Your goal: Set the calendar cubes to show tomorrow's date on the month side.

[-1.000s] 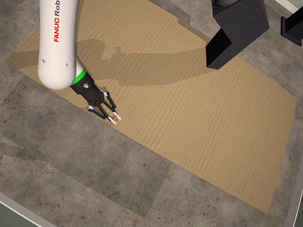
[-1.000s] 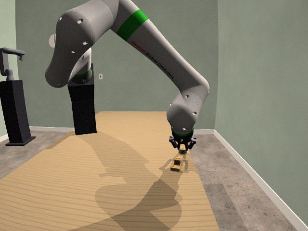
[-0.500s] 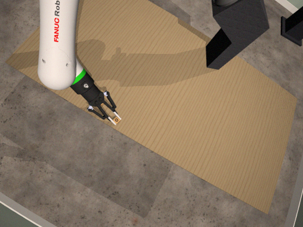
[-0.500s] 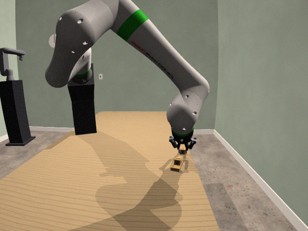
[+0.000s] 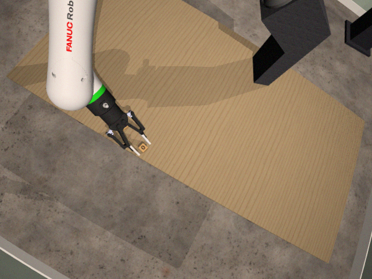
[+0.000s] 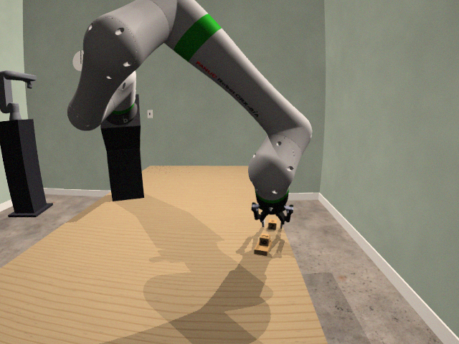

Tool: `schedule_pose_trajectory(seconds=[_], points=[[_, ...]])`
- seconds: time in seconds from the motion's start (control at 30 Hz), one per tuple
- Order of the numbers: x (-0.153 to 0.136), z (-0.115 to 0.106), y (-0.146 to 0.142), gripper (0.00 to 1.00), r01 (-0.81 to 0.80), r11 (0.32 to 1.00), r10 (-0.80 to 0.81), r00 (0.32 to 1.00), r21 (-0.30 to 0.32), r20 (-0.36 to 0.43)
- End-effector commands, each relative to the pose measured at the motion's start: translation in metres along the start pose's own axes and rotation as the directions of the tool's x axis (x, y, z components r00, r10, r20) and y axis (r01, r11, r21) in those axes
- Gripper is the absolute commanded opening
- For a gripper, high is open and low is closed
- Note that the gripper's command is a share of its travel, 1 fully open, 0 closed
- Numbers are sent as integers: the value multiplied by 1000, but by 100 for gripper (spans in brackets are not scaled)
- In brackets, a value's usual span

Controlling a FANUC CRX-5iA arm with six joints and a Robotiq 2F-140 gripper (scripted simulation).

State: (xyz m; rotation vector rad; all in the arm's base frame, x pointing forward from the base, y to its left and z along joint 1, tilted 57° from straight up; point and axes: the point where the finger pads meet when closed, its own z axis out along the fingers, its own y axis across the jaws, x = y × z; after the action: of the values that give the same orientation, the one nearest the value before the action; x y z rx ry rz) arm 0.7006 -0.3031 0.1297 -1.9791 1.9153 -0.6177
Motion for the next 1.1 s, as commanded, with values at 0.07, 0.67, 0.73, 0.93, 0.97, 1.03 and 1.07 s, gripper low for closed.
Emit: schedule_pose_trajectory(seconds=[0.07,0.67,0.73,0.93,0.97,1.03,1.07], points=[[0,0,0,46,0,1000,0,1000,0,0],[-3,-3,0,46,0,1000,0,1000,0,0],[-5,-5,0,46,0,1000,0,1000,0,0],[-17,-17,0,46,0,1000,0,1000,0,0],[-19,-19,0,46,0,1000,0,1000,0,0],[-19,-19,0,46,0,1000,0,1000,0,0],[-22,-22,0,46,0,1000,0,1000,0,0]])
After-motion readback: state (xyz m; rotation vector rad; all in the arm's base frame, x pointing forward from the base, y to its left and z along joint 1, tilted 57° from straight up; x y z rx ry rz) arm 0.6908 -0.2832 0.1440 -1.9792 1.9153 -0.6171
